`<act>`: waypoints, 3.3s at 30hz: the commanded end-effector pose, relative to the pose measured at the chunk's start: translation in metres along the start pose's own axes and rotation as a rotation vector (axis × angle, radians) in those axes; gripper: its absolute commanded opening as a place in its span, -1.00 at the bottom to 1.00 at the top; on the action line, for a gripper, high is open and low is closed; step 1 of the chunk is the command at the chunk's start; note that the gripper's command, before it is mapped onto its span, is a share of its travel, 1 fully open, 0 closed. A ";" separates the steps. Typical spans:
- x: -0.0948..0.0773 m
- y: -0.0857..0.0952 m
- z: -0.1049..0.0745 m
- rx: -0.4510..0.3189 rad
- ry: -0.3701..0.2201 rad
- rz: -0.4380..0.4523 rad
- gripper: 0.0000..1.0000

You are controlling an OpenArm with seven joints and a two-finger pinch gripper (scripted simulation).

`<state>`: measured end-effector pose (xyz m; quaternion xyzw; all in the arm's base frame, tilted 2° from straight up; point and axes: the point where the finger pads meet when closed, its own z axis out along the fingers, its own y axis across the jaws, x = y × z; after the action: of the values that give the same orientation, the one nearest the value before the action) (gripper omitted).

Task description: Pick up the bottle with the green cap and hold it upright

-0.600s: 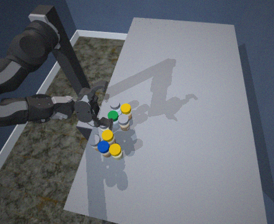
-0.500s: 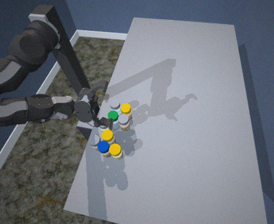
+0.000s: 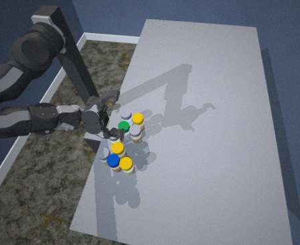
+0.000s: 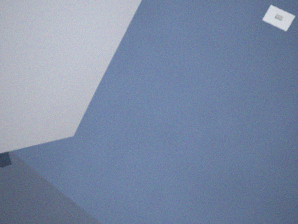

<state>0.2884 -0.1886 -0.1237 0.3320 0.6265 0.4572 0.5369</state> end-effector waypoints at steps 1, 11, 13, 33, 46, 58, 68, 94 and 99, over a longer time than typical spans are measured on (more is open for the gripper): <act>0.001 -0.003 0.003 0.031 0.009 0.018 -0.10; 0.006 -0.023 0.014 0.203 0.058 0.110 -0.10; 0.006 -0.023 0.014 0.203 0.058 0.110 -0.10; 0.020 -0.040 0.019 0.403 0.157 0.208 -0.10; 0.039 -0.048 0.016 0.584 0.290 0.278 -0.10; 0.053 -0.047 0.007 0.710 0.418 0.303 -0.10; 0.059 -0.046 0.003 0.753 0.466 0.309 -0.10; 0.076 -0.026 -0.033 0.987 0.816 0.225 -0.10; 0.076 -0.026 -0.033 0.987 0.816 0.225 -0.10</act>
<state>0.2427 -0.1362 -0.1770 0.4046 0.8770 0.2591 -0.0103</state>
